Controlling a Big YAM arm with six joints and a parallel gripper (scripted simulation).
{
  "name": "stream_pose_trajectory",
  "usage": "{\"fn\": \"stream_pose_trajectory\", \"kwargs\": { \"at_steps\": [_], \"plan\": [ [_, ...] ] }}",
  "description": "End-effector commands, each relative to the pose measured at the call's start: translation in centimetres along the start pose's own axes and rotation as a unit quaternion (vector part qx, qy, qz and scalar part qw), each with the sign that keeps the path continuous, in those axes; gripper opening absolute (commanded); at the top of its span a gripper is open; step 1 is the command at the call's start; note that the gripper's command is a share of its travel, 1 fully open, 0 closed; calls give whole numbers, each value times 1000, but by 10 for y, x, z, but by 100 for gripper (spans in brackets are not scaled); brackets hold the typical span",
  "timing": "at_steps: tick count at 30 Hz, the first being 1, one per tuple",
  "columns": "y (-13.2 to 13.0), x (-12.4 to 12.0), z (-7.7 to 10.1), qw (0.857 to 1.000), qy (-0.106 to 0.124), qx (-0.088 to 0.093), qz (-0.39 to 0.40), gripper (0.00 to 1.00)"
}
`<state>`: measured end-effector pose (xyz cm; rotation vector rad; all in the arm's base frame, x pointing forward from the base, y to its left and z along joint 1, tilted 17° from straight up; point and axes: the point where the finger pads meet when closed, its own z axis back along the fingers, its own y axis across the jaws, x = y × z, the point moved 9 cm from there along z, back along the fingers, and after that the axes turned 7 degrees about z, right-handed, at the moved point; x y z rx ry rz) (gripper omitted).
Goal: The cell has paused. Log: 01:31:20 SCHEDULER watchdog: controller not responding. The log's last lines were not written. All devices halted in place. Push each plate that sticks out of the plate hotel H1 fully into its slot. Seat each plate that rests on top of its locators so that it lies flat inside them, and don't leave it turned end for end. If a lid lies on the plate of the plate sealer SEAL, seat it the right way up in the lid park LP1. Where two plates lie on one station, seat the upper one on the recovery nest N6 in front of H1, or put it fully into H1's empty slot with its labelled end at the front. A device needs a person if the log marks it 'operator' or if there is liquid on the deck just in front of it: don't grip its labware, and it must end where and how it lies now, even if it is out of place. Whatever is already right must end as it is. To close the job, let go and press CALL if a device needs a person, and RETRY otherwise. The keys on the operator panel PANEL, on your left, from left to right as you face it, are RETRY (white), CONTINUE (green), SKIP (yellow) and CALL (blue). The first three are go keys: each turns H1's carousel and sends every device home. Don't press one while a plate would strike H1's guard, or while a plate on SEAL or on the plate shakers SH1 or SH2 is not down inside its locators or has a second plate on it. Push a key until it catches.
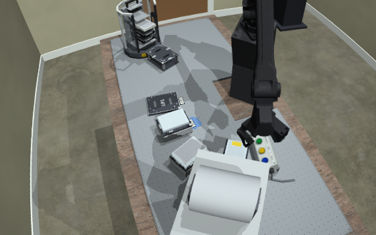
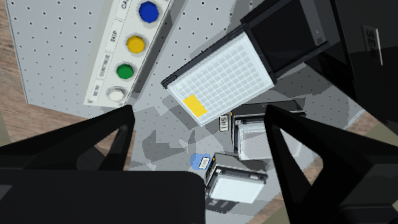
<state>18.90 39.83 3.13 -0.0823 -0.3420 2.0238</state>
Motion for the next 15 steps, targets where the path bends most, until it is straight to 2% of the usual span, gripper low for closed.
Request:
{"fn": "stream_pose_trajectory", "kwargs": {
  "at_steps": [1, 6, 8, 15],
  "plan": [
    [4, -4, -8, 998, 5, 5, 67, 100],
    [4, -4, -8, 992, 5, 5, 125, 100],
    [4, -4, -8, 992, 5, 5, 125, 100],
    [4, -4, -8, 979, 4, 6, 206, 100]
  ]
}}
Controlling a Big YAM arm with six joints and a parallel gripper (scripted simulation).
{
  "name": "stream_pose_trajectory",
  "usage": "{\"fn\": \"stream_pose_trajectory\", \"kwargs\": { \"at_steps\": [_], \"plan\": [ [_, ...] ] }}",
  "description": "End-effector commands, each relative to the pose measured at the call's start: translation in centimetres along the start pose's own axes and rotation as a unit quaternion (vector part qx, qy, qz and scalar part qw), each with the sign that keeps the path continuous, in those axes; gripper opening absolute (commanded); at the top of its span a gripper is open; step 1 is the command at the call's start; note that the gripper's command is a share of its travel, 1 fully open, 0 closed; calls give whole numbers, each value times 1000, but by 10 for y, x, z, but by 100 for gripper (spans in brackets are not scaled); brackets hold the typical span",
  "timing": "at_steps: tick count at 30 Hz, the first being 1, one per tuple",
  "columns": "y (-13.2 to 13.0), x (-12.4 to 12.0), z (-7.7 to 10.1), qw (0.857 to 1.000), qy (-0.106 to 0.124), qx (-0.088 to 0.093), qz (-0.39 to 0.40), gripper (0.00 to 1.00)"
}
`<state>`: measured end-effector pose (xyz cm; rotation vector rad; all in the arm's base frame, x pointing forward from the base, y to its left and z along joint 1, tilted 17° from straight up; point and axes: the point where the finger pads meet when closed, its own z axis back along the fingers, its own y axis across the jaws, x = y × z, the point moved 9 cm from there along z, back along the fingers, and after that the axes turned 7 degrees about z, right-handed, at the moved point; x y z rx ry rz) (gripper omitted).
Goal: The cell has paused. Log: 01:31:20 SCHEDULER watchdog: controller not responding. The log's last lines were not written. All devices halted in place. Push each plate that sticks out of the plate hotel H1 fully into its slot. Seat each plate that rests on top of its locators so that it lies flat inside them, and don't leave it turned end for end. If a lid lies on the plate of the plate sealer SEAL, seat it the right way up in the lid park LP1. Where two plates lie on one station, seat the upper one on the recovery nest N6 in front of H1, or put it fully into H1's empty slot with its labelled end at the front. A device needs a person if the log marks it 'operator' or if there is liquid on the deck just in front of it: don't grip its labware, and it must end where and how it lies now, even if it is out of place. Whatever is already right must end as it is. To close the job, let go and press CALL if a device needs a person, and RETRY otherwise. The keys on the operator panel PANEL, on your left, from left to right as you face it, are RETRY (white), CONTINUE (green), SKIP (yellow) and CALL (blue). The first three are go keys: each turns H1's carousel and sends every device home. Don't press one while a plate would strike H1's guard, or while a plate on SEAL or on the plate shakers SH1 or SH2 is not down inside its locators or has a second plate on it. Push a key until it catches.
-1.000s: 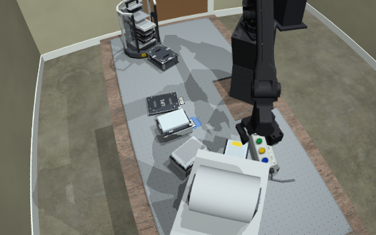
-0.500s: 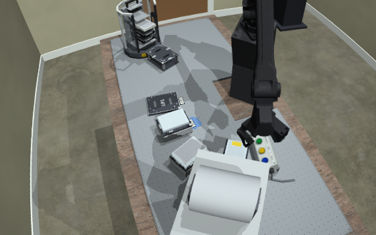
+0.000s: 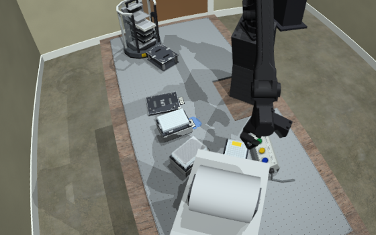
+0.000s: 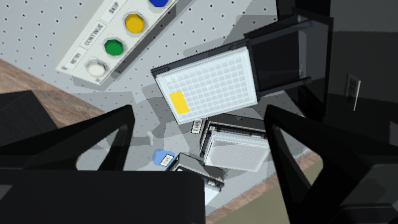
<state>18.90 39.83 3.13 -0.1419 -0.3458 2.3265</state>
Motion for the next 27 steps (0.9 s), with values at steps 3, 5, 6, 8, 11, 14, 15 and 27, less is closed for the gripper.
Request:
{"fn": "stream_pose_trajectory", "kwargs": {
  "at_steps": [3, 5, 6, 8, 11, 14, 15, 27],
  "plan": [
    [6, -3, -8, 996, 3, 6, 89, 100],
    [6, -3, -8, 994, 3, 7, 112, 100],
    [6, -3, -8, 992, 3, 7, 124, 100],
    [6, -3, -8, 989, 3, 7, 147, 100],
    [6, -3, -8, 987, 3, 7, 159, 100],
    [6, -3, -8, 986, 3, 7, 165, 100],
    [6, -3, -8, 986, 3, 7, 165, 100],
    [6, -3, -8, 986, 3, 7, 165, 100]
  ]
}}
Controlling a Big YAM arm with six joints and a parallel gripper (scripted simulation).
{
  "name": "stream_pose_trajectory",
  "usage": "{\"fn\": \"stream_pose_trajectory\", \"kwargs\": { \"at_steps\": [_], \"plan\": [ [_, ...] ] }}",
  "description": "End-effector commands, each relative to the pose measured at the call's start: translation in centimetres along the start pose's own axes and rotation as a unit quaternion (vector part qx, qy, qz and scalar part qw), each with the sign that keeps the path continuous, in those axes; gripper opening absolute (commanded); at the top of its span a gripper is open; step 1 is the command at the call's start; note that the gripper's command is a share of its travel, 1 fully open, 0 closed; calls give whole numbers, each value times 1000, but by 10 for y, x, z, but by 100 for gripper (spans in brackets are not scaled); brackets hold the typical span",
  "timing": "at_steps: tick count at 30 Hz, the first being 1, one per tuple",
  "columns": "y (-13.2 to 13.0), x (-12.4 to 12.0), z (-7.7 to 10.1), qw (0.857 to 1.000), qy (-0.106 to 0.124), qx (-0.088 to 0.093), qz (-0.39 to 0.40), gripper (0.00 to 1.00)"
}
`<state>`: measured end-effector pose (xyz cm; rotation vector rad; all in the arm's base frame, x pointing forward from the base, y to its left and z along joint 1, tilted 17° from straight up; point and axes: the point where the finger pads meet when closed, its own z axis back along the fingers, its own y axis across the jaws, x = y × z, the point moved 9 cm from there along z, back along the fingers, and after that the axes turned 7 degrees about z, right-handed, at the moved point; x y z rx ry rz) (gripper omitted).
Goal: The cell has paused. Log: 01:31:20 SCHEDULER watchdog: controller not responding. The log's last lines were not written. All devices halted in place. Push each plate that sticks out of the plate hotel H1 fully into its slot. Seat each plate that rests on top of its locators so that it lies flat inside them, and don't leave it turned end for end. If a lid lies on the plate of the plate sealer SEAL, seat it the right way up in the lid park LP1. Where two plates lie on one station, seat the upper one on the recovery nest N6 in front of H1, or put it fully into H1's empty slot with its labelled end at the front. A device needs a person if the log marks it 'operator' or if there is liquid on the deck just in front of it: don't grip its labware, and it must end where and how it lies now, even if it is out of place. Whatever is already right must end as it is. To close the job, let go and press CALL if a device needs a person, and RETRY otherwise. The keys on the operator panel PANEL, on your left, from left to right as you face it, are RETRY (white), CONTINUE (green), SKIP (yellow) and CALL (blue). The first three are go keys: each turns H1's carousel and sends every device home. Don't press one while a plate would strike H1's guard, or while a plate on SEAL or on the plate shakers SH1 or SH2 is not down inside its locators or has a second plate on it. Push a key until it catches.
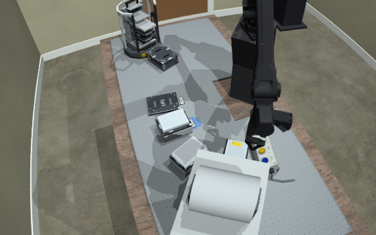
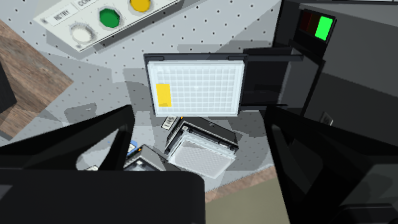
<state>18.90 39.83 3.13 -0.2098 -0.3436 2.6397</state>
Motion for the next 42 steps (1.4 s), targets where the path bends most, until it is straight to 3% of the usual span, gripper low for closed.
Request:
{"fn": "stream_pose_trajectory", "kwargs": {
  "at_steps": [1, 28, 36, 42],
  "plan": [
    [6, -1, -8, 1000, 2, 8, 7, 100],
    [6, -1, -8, 1000, 2, 8, 6, 100],
    [-9, -5, -21, 1000, 2, -8, 1, 100],
    [-7, -5, -38, 1000, 2, -7, 1, 100]
  ]
}}
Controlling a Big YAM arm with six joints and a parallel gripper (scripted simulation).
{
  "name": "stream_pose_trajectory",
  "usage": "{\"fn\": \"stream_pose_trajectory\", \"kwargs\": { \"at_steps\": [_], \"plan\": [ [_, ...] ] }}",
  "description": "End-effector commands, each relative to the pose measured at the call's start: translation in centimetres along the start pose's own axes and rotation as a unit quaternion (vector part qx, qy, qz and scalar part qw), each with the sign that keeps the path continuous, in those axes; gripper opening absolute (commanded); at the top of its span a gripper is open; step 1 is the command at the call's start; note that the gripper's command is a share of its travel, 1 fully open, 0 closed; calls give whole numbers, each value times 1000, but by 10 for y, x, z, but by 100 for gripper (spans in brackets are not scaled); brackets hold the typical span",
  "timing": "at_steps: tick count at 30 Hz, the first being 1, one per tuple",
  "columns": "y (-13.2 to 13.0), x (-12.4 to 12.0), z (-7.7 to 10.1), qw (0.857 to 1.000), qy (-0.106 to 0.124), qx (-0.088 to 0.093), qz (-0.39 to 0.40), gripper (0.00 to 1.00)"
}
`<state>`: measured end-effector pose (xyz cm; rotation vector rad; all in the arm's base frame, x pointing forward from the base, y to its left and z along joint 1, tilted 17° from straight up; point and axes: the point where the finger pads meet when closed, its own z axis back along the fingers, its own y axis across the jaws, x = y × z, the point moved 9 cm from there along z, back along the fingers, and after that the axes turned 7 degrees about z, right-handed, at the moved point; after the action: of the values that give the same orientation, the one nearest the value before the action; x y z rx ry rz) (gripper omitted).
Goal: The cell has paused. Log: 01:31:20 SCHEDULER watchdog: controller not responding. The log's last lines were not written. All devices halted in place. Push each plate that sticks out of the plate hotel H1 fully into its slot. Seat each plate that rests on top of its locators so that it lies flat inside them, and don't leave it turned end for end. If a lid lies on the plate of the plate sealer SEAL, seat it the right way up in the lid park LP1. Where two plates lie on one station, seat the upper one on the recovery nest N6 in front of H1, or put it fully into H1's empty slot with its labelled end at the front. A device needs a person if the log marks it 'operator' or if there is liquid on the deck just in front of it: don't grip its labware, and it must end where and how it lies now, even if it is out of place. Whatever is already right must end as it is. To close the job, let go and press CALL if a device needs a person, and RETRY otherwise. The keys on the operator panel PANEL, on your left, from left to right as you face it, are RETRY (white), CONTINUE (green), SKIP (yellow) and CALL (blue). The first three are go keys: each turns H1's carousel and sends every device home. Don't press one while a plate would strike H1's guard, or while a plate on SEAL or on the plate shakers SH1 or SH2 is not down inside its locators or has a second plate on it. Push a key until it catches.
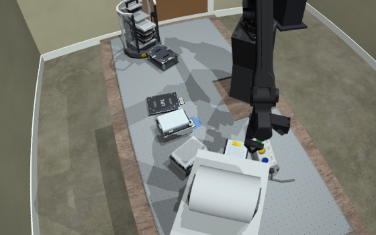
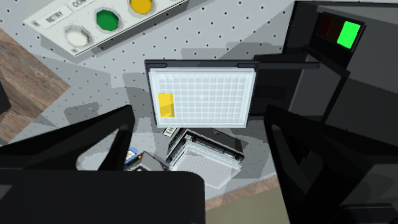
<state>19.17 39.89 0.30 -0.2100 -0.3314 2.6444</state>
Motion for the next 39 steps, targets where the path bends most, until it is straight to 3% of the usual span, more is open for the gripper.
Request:
{"fn": "stream_pose_trajectory", "kwargs": {
  "at_steps": [1, 6, 7, 39],
  "plan": [
    [-14, -5, -12, 1000, 1, -11, -1, 100],
    [-13, -5, -26, 1000, 0, -10, -1, 100],
    [-9, -1, -19, 1000, 0, -9, 0, 100],
    [-9, -1, -19, 1000, 0, -9, 0, 100]
  ]
}}
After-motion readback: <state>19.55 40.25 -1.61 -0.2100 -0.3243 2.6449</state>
